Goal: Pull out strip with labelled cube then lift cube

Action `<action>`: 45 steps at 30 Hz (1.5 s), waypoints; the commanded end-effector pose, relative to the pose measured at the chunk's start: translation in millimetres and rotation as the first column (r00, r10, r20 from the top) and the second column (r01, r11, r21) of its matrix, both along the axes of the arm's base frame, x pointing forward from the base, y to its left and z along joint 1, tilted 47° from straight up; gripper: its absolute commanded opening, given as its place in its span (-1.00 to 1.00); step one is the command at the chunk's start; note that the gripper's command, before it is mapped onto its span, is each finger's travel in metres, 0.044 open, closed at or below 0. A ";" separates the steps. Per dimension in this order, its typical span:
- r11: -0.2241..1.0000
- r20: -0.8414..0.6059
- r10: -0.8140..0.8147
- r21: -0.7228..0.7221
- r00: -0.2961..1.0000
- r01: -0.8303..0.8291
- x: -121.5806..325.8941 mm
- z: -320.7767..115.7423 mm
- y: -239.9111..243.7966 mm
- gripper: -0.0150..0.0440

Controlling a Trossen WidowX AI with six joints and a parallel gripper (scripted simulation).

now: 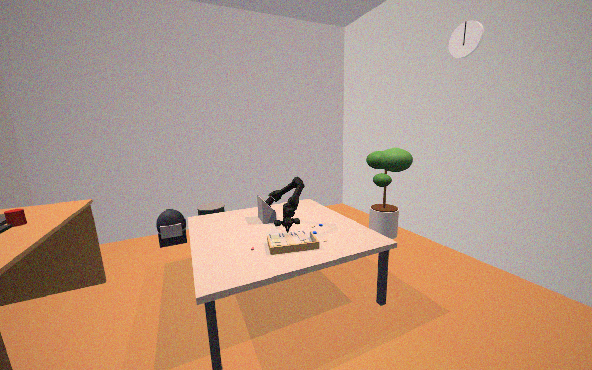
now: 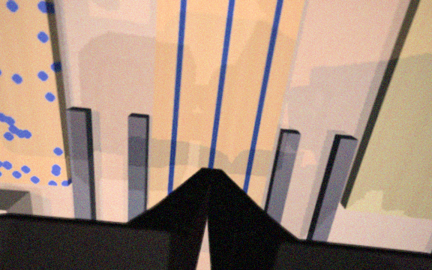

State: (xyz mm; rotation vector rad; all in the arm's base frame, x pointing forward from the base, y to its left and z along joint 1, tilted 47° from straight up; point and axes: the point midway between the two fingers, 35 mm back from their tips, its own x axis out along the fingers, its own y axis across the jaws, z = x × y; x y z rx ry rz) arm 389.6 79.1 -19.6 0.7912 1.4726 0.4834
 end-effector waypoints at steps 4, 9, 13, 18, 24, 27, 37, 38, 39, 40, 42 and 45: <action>1.000 -0.005 -0.003 0.005 1.000 0.003 -1.7 -7.6 8.9 -0.49; 1.000 -0.005 -0.003 0.005 1.000 0.003 -1.8 -9.1 10.8 -0.49; 1.000 -0.005 -0.003 0.005 1.000 0.003 -1.8 -9.1 10.8 -0.49; 1.000 -0.005 -0.003 0.005 1.000 0.003 -1.8 -9.1 10.8 -0.49; 1.000 -0.005 -0.003 0.005 1.000 0.003 -1.8 -9.2 11.0 -0.49; 1.000 -0.005 -0.003 0.005 1.000 0.003 -1.8 -9.4 11.2 -0.49; 1.000 -0.005 -0.003 0.005 1.000 0.003 -1.7 -10.1 11.9 -0.49; 1.000 -0.005 -0.003 0.005 1.000 0.003 -1.7 -10.2 12.0 -0.49; 1.000 -0.005 -0.003 0.005 1.000 0.003 -1.7 -10.2 12.1 -0.49; 1.000 -0.005 -0.003 0.005 1.000 0.003 -1.7 -10.3 12.2 -0.49; 1.000 -0.005 -0.003 0.005 1.000 0.003 -1.7 -10.5 12.3 -0.49; 1.000 -0.005 -0.003 0.005 1.000 0.003 -1.7 -10.6 12.5 -0.49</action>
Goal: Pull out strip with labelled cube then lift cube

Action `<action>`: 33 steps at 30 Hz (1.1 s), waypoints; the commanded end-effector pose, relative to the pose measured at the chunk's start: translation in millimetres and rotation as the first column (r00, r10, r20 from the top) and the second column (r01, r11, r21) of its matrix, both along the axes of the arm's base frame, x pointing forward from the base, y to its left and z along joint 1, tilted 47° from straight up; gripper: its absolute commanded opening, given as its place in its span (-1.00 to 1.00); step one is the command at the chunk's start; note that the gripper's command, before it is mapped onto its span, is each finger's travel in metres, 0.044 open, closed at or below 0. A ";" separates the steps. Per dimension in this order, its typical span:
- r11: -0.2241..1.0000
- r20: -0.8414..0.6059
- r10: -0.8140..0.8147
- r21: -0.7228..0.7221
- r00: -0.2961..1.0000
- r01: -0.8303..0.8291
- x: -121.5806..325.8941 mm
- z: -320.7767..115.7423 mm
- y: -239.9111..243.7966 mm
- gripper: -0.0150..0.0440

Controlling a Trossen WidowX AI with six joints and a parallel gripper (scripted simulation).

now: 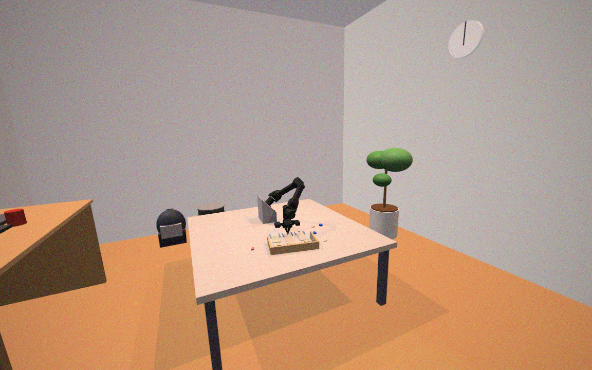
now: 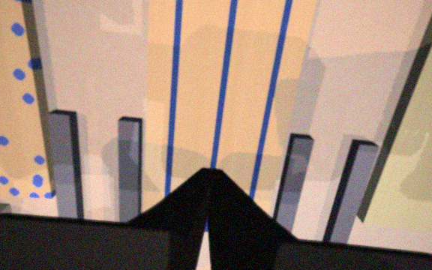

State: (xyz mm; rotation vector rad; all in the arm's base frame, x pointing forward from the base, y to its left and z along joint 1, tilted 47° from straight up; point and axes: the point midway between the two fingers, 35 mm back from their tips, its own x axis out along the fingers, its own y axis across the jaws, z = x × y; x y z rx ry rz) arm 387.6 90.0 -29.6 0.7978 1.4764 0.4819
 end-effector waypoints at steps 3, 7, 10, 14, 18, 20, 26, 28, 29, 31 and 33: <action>1.000 0.001 0.000 0.002 1.000 0.000 0.1 -0.8 1.7 -0.49; 1.000 0.000 0.000 0.002 1.000 0.000 -4.6 -0.6 2.5 -0.49; 1.000 0.000 0.000 0.002 1.000 0.000 -9.3 -0.5 3.2 -0.49; 1.000 0.000 0.000 0.002 1.000 0.000 -15.7 -0.3 4.3 -0.49; 1.000 -0.001 0.000 0.002 1.000 0.000 -21.8 -0.1 5.4 -0.49; 1.000 -0.001 0.000 0.002 1.000 0.000 -24.8 0.0 5.9 -0.49; 1.000 -0.002 0.000 0.002 1.000 0.000 -33.7 0.3 7.7 -0.49; 1.000 -0.002 0.000 0.002 1.000 0.000 -36.6 0.4 8.2 -0.49; 1.000 -0.002 0.000 0.002 1.000 0.000 -38.0 0.5 8.5 -0.49; 1.000 -0.002 0.000 0.002 1.000 0.000 -41.1 0.6 9.1 -0.49; 1.000 -0.002 0.000 0.002 1.000 0.000 -44.3 0.7 9.7 -0.49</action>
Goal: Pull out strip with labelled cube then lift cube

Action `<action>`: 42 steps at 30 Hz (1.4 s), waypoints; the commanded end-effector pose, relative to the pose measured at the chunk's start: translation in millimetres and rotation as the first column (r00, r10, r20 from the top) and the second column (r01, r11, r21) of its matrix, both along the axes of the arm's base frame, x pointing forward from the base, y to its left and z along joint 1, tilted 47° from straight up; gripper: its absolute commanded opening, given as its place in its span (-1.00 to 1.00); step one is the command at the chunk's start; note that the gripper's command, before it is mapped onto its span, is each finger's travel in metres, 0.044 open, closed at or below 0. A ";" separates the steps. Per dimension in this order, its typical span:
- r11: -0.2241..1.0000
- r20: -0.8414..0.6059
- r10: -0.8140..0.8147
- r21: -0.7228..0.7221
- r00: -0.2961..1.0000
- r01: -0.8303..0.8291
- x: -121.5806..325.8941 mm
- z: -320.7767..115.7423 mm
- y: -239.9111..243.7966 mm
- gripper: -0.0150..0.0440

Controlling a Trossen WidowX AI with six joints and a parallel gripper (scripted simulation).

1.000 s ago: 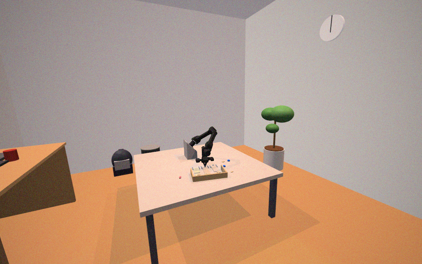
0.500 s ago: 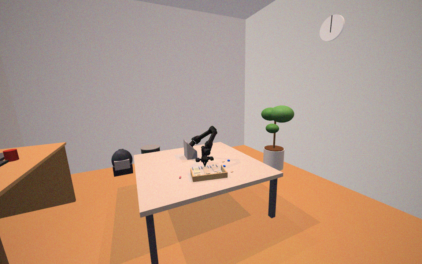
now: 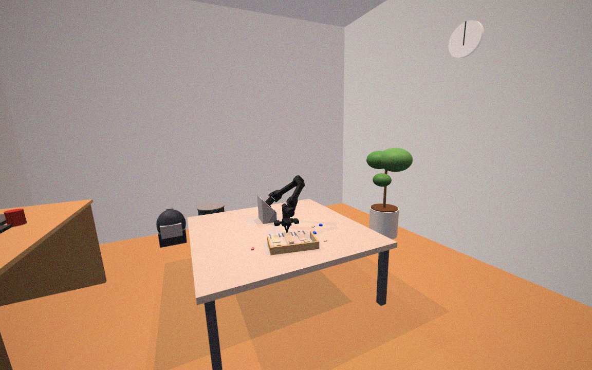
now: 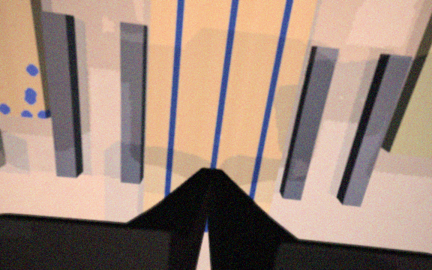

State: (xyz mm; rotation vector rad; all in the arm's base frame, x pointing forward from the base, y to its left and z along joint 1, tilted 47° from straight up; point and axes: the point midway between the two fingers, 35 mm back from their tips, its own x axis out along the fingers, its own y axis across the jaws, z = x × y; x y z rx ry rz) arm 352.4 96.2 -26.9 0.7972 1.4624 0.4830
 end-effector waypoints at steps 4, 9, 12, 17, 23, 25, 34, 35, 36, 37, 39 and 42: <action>1.000 -0.015 0.005 0.002 1.000 -0.005 -15.3 -1.7 4.8 -0.49; 1.000 -0.016 0.005 0.002 1.000 -0.005 -23.0 -1.4 6.3 -0.49; 1.000 -0.016 0.005 0.002 1.000 -0.005 -27.5 -1.2 7.2 -0.49; 1.000 -0.017 0.005 0.002 1.000 -0.005 -34.8 -0.9 8.7 -0.49; 1.000 -0.017 0.005 0.002 1.000 -0.005 -43.8 -0.4 10.3 -0.49; 1.000 -0.018 0.005 0.002 1.000 -0.005 -47.0 -0.1 10.8 -0.49; 1.000 -0.019 0.005 0.003 1.000 -0.005 -60.9 0.8 13.2 -0.49; 1.000 -0.019 0.005 0.003 1.000 -0.005 -62.4 0.9 13.5 -0.49; 1.000 -0.019 0.005 0.003 1.000 -0.005 -63.9 1.0 13.8 -0.49; 1.000 -0.019 0.005 0.003 1.000 -0.005 -65.4 1.1 14.0 -0.49; 1.000 -0.019 0.005 0.003 1.000 -0.005 -68.4 1.3 14.5 -0.49; 1.000 -0.019 0.005 0.003 1.000 -0.005 -72.9 1.7 15.3 -0.49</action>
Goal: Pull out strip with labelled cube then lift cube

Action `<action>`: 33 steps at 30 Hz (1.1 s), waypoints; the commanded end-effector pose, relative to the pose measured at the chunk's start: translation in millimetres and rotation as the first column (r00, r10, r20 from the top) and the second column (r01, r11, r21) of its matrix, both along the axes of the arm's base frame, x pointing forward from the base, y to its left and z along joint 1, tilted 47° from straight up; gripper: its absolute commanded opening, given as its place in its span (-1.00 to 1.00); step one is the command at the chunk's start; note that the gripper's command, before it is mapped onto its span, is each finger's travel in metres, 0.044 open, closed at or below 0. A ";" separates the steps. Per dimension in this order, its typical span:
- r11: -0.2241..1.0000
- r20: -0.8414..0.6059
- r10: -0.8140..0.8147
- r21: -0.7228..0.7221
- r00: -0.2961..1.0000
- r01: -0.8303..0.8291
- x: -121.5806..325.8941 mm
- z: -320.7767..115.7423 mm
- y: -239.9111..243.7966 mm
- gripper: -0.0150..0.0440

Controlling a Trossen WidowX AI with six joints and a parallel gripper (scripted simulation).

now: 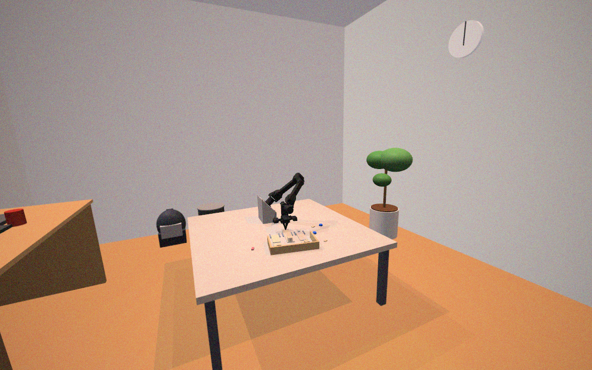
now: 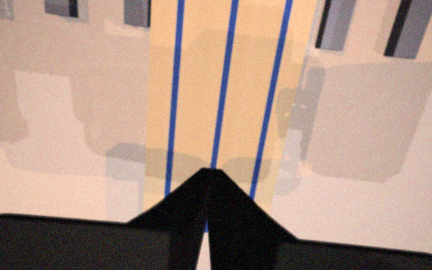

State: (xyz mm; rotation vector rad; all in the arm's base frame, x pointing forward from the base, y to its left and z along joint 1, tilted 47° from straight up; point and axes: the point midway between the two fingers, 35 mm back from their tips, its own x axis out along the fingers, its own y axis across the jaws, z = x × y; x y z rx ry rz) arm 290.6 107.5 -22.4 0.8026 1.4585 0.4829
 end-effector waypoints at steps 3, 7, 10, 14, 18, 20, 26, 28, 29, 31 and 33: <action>1.000 -0.021 0.009 -0.001 1.000 -0.009 -15.6 -2.5 4.8 -0.49; 1.000 -0.022 0.009 -0.001 1.000 -0.009 -21.5 -2.1 5.8 -0.49; 1.000 -0.022 0.009 -0.001 1.000 -0.009 -25.9 -1.8 6.5 -0.49; 1.000 -0.022 0.009 0.000 1.000 -0.009 -31.6 -1.3 7.5 -0.49; 1.000 -0.023 0.009 0.000 1.000 -0.009 -37.3 -0.9 8.5 -0.49; 1.000 -0.023 0.009 0.000 1.000 -0.009 -40.1 -0.7 9.0 -0.49; 1.000 -0.023 0.009 0.000 1.000 -0.009 -49.1 0.0 10.5 -0.49; 1.000 -0.024 0.009 0.000 1.000 -0.009 -52.2 0.2 11.1 -0.49; 1.000 -0.024 0.009 0.000 1.000 -0.009 -53.8 0.3 11.3 -0.49; 1.000 -0.024 0.009 0.000 1.000 -0.009 -56.8 0.6 11.9 -0.49; 1.000 -0.024 0.009 0.000 1.000 -0.009 -59.9 0.8 12.4 -0.49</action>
